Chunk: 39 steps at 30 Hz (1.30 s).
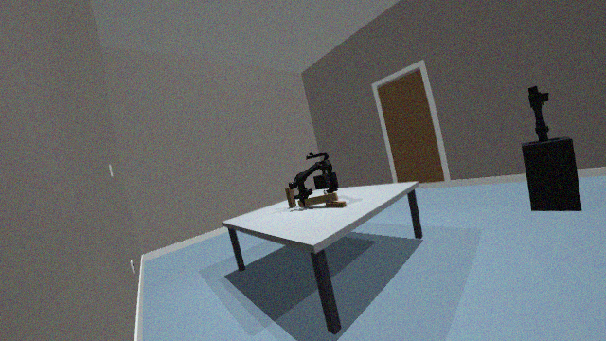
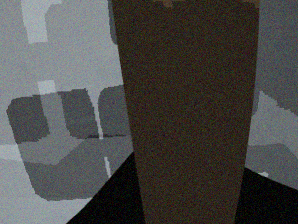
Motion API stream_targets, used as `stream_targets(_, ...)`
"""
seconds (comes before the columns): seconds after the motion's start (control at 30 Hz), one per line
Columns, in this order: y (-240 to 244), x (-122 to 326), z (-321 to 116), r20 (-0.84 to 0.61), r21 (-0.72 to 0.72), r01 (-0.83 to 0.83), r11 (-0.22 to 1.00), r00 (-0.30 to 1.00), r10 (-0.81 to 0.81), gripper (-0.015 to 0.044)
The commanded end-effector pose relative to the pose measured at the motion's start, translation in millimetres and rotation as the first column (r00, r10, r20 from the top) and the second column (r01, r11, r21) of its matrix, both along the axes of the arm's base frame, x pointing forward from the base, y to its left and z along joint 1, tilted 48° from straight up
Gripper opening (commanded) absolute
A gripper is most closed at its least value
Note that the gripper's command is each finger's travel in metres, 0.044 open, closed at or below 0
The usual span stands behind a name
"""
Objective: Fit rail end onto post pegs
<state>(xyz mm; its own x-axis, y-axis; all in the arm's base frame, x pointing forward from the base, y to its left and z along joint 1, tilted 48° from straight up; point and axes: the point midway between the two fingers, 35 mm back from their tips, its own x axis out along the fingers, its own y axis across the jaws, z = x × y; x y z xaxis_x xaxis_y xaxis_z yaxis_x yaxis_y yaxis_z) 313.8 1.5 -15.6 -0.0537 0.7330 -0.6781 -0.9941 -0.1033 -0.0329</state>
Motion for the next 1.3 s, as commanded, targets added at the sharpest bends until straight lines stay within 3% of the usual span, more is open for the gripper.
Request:
stream_targets(0.0, -1.3, 0.1, 1.1, -0.001, 0.002, 0.003, 1.000, 1.000, -0.003, 0.0000)
stream_targets(1.27, -15.2, 3.5, 14.0, -0.001, 0.001, 0.003, 1.000, 1.000, -0.003, 0.0000)
